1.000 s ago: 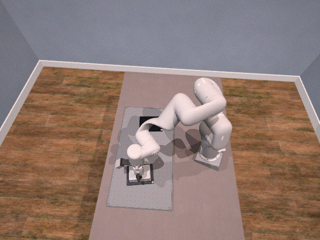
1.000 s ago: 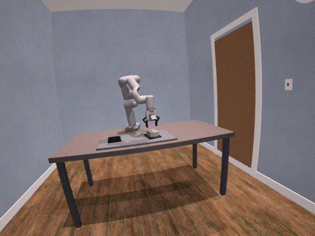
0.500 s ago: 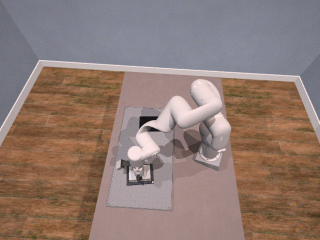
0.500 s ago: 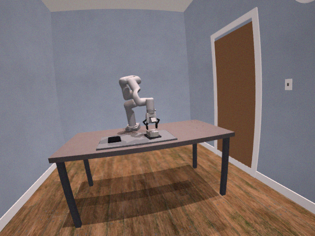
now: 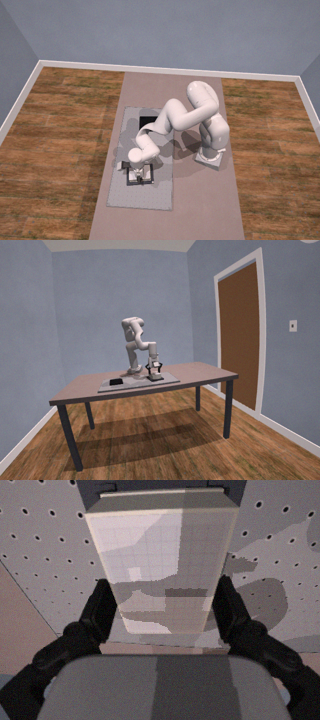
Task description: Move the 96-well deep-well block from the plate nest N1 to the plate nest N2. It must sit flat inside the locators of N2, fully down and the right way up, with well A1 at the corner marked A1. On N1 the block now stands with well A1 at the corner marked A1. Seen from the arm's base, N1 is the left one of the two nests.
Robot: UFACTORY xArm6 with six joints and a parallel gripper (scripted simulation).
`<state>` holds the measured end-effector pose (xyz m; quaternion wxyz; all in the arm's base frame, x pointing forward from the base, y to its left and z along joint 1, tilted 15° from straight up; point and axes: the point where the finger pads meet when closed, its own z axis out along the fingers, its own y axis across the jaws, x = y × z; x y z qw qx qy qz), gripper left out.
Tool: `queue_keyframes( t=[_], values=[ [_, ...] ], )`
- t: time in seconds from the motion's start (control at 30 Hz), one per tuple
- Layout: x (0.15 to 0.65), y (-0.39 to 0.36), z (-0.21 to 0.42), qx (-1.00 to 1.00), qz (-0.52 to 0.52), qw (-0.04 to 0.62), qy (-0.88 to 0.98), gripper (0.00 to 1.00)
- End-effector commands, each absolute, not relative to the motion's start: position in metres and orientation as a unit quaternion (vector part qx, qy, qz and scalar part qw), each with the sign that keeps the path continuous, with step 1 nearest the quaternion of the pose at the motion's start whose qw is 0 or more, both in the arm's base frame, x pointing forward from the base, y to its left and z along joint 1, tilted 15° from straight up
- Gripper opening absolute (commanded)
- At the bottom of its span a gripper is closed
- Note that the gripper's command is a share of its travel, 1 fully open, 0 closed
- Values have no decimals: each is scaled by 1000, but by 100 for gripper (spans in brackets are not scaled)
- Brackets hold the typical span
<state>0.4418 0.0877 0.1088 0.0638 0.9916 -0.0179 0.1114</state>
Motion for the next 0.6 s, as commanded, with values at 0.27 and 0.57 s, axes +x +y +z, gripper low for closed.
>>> queue_keyframes(
  t=[0.27, 0.57],
  values=[
    [445, 87, 102, 991, 114, 63, -18, 100],
    [445, 87, 101, 991, 114, 63, -18, 100]
  ],
)
